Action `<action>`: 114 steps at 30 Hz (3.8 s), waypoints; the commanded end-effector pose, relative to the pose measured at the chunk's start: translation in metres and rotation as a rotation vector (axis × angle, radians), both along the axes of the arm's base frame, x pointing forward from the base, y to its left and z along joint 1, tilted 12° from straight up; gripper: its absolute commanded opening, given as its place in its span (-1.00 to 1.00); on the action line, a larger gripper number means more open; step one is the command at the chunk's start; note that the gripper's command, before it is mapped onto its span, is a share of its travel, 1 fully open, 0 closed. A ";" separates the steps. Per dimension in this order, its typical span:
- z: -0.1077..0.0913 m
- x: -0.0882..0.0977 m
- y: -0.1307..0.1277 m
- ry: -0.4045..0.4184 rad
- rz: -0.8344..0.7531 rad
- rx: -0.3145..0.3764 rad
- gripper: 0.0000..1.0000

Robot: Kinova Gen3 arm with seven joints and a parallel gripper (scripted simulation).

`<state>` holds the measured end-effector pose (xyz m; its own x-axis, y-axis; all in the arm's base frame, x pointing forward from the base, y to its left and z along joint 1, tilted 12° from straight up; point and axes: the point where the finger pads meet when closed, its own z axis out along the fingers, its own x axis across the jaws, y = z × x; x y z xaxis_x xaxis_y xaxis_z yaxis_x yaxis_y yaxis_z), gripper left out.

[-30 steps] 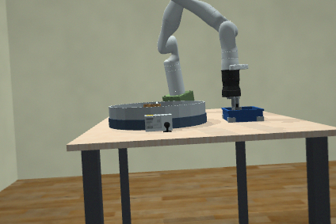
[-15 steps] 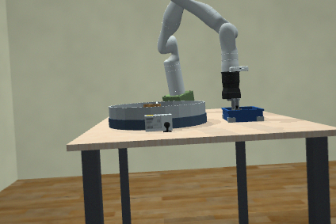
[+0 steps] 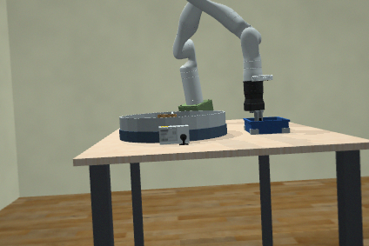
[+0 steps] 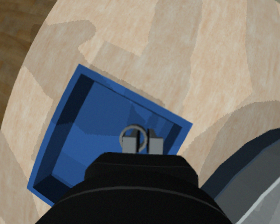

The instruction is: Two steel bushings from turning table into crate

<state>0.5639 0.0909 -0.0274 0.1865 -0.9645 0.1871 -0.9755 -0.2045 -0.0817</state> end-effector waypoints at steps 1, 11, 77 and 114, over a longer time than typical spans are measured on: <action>0.001 0.001 0.001 -0.002 0.001 0.001 -1.00; -0.007 0.002 -0.001 -0.002 0.001 0.001 -1.00; -0.011 0.002 -0.002 -0.001 0.001 0.001 -0.16; -0.011 0.002 -0.001 -0.001 0.001 0.001 -0.16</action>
